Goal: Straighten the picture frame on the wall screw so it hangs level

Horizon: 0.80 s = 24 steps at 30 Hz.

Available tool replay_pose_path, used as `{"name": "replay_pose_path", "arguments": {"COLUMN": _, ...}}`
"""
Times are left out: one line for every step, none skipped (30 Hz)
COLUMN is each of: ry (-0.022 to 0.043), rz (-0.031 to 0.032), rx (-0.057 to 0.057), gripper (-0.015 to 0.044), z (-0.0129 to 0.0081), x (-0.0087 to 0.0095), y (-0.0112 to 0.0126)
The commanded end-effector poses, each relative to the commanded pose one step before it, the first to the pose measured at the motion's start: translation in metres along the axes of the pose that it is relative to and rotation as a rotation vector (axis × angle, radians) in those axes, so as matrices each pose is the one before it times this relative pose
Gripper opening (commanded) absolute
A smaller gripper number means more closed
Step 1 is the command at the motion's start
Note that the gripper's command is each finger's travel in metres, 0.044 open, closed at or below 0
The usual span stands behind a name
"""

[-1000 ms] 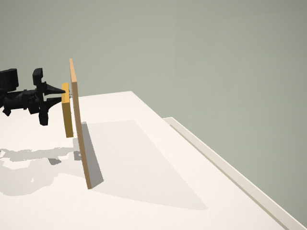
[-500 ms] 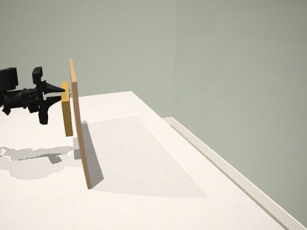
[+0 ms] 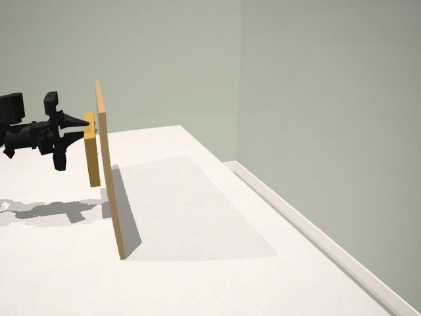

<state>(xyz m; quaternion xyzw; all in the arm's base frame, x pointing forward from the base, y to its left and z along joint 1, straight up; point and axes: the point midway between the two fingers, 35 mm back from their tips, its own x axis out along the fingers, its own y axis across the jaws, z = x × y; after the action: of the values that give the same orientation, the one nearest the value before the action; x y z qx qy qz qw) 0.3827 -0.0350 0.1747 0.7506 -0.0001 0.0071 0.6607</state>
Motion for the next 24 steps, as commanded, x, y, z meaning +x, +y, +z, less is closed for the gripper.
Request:
{"name": "replay_pose_path", "arguments": {"ry": 0.00146, "rz": 0.00984, "rx": -0.0006, "gripper": 0.0, "z": -0.0006, "x": 0.00014, "y": 0.00261}}
{"name": "replay_pose_path", "arguments": {"ry": 0.0, "rz": 0.0, "rx": 0.0, "gripper": 0.0, "z": -0.00008, "x": 0.0, "y": -0.00009}}
{"name": "replay_pose_path", "arguments": {"ry": 0.0, "rz": 0.0, "rx": 0.0, "gripper": 0.0, "z": -0.00006, "x": 0.0, "y": 0.00007}}
{"name": "replay_pose_path", "arguments": {"ry": 0.0, "rz": 0.0, "rx": 0.0, "gripper": 0.0, "z": -0.00006, "x": 0.0, "y": 0.00014}}
{"name": "replay_pose_path", "arguments": {"ry": 0.0, "rz": 0.0, "rx": 0.0, "gripper": 0.0, "z": -0.00012, "x": 0.0, "y": 0.00021}}
{"name": "replay_pose_path", "arguments": {"ry": 0.0, "rz": 0.0, "rx": 0.0, "gripper": 0.0, "z": -0.00015, "x": 0.0, "y": 0.00021}}
{"name": "replay_pose_path", "arguments": {"ry": 0.0, "rz": 0.0, "rx": 0.0, "gripper": 0.0, "z": -0.00021, "x": 0.0, "y": 0.00023}}
{"name": "replay_pose_path", "arguments": {"ry": 0.0, "rz": 0.0, "rx": 0.0, "gripper": 0.0, "z": -0.00018, "x": 0.0, "y": 0.00014}}
{"name": "replay_pose_path", "arguments": {"ry": 0.0, "rz": 0.0, "rx": 0.0, "gripper": 0.0, "z": -0.00019, "x": 0.0, "y": 0.00009}}
{"name": "replay_pose_path", "arguments": {"ry": 0.0, "rz": 0.0, "rx": 0.0, "gripper": 0.0, "z": -0.00012, "x": 0.0, "y": 0.00002}}
{"name": "replay_pose_path", "arguments": {"ry": 0.0, "rz": 0.0, "rx": 0.0, "gripper": 0.0, "z": -0.0001, "x": 0.0, "y": 0.00001}}
{"name": "replay_pose_path", "arguments": {"ry": 0.0, "rz": 0.0, "rx": 0.0, "gripper": 0.0, "z": -0.0001, "x": 0.0, "y": 0.0}}
{"name": "replay_pose_path", "arguments": {"ry": 0.0, "rz": 0.0, "rx": 0.0, "gripper": 0.0, "z": -0.0001, "x": 0.0, "y": 0.0}}
{"name": "replay_pose_path", "arguments": {"ry": 0.0, "rz": 0.0, "rx": 0.0, "gripper": 0.0, "z": -0.0001, "x": 0.0, "y": 0.0}}
{"name": "replay_pose_path", "arguments": {"ry": 0.0, "rz": 0.0, "rx": 0.0, "gripper": 0.0, "z": -0.0001, "x": 0.0, "y": 0.0}}
{"name": "replay_pose_path", "arguments": {"ry": 0.0, "rz": 0.0, "rx": 0.0, "gripper": 0.0, "z": -0.0001, "x": 0.0, "y": 0.0}}
{"name": "replay_pose_path", "arguments": {"ry": 0.0, "rz": 0.0, "rx": 0.0, "gripper": 0.0, "z": -0.0001, "x": 0.0, "y": 0.0}}
{"name": "replay_pose_path", "arguments": {"ry": 0.0, "rz": 0.0, "rx": 0.0, "gripper": 0.0, "z": -0.0001, "x": 0.0, "y": 0.0}}
{"name": "replay_pose_path", "arguments": {"ry": 0.0, "rz": 0.0, "rx": 0.0, "gripper": 0.0, "z": -0.0001, "x": 0.0, "y": 0.0}}
{"name": "replay_pose_path", "arguments": {"ry": 0.0, "rz": 0.0, "rx": 0.0, "gripper": 0.0, "z": -0.0001, "x": 0.0, "y": 0.0}}
{"name": "replay_pose_path", "arguments": {"ry": 0.0, "rz": 0.0, "rx": 0.0, "gripper": 0.0, "z": -0.0001, "x": 0.0, "y": 0.0}}
{"name": "replay_pose_path", "arguments": {"ry": 0.0, "rz": 0.0, "rx": 0.0, "gripper": 0.0, "z": -0.0001, "x": 0.0, "y": 0.0}}
{"name": "replay_pose_path", "arguments": {"ry": 0.0, "rz": 0.0, "rx": 0.0, "gripper": 0.0, "z": -0.0001, "x": 0.0, "y": 0.0}}
{"name": "replay_pose_path", "arguments": {"ry": 0.0, "rz": 0.0, "rx": 0.0, "gripper": 0.0, "z": -0.0001, "x": 0.0, "y": 0.0}}
